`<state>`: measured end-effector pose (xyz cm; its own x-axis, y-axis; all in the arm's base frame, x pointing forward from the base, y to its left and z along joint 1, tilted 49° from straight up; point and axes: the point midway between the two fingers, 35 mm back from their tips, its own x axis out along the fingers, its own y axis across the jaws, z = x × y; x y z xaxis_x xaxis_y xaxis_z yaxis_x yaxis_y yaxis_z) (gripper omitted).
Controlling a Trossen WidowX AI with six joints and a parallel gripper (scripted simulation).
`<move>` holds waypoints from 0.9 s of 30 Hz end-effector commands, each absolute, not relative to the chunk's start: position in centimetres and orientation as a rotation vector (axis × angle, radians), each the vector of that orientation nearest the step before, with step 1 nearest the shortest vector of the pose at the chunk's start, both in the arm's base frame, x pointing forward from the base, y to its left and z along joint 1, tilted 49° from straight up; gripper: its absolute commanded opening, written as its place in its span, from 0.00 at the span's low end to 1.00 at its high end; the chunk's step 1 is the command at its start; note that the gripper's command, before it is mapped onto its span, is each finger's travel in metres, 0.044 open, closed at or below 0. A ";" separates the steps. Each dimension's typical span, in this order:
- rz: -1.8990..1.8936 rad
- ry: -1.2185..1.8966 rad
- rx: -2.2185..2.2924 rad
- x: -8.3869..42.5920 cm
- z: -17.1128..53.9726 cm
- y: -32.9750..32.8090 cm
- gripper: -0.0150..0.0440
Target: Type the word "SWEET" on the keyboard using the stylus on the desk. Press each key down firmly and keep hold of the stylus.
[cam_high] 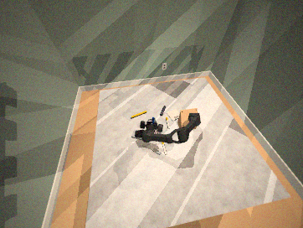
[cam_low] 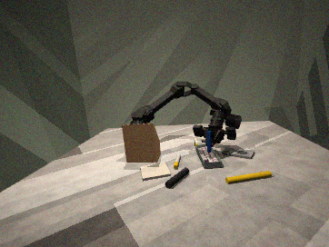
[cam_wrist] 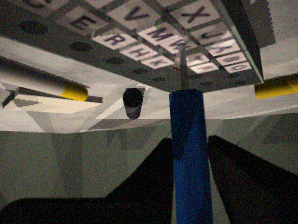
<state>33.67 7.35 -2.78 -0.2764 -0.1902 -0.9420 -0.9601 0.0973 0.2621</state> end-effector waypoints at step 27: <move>1.244 1.599 -1.151 33.0 0.7 5.6 0.25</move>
